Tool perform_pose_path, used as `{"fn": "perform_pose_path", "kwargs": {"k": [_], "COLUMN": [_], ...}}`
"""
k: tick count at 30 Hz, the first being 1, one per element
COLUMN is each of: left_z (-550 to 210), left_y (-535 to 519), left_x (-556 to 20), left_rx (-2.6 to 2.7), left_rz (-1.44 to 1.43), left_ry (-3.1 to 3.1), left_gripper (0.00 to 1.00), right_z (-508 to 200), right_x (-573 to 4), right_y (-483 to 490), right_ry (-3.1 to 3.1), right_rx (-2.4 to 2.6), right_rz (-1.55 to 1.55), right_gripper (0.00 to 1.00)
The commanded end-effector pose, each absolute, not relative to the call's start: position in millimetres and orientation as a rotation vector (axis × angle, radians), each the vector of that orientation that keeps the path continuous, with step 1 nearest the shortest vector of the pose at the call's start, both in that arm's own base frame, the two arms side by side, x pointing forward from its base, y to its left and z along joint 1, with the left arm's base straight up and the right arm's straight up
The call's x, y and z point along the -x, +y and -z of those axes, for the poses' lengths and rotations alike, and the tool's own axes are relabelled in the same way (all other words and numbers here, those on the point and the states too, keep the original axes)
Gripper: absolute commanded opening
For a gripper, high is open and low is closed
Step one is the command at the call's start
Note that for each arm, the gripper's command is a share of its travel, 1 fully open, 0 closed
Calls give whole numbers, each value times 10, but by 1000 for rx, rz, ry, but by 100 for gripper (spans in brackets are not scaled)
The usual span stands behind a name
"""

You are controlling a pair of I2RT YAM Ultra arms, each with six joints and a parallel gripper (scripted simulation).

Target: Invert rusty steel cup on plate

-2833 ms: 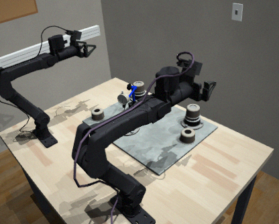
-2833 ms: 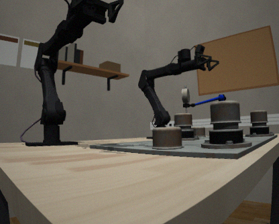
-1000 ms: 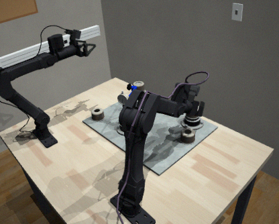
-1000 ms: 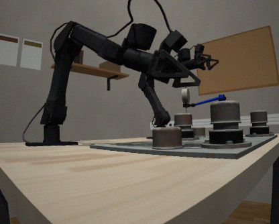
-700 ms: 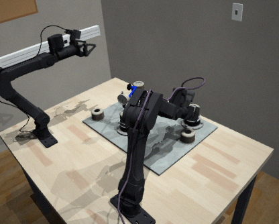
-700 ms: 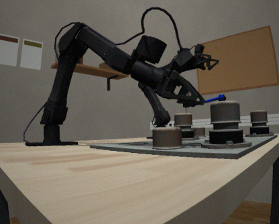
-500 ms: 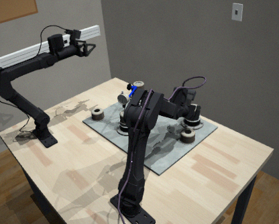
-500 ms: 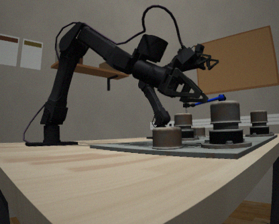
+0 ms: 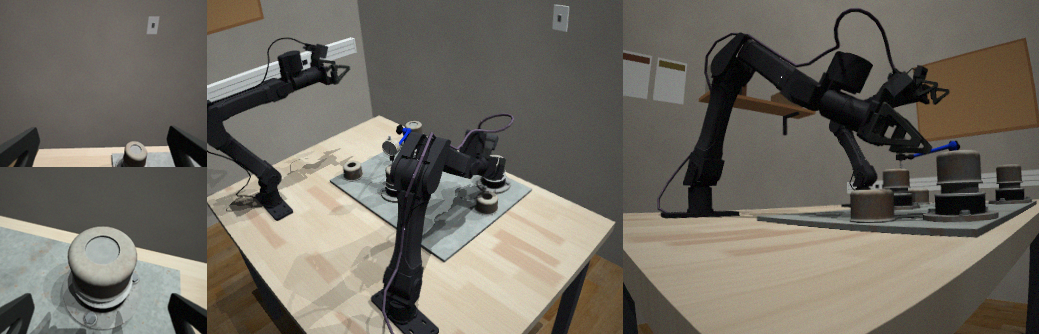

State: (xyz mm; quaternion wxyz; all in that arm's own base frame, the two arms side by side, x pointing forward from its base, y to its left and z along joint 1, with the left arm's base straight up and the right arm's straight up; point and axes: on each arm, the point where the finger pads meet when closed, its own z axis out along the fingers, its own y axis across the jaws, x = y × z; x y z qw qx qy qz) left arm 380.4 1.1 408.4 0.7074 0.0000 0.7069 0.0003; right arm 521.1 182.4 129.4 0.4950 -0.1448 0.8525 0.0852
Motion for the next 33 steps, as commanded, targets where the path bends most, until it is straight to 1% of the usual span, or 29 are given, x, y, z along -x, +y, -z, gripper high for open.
{"fn": "perform_pose_path", "kwargs": {"k": [1, 6, 33], "left_z": [-4309, -4309, -4309], "left_y": [-24, -24, -24], "left_x": [-3746, -3746, -3746], "left_rx": [-11, -11, -11], "left_rz": [12, 12, 12], "left_ry": [1529, 1529, 1529], "left_gripper": [100, 100, 100], "right_z": [-1438, -1499, -1331], "right_x": [-5201, -5322, -5680], "right_y": [1753, 1828, 2015], "right_ry": [2045, 2011, 1996], "right_rx": [341, 341, 353], "right_rz": [-188, -195, -216], "right_gripper": [100, 100, 100]}}
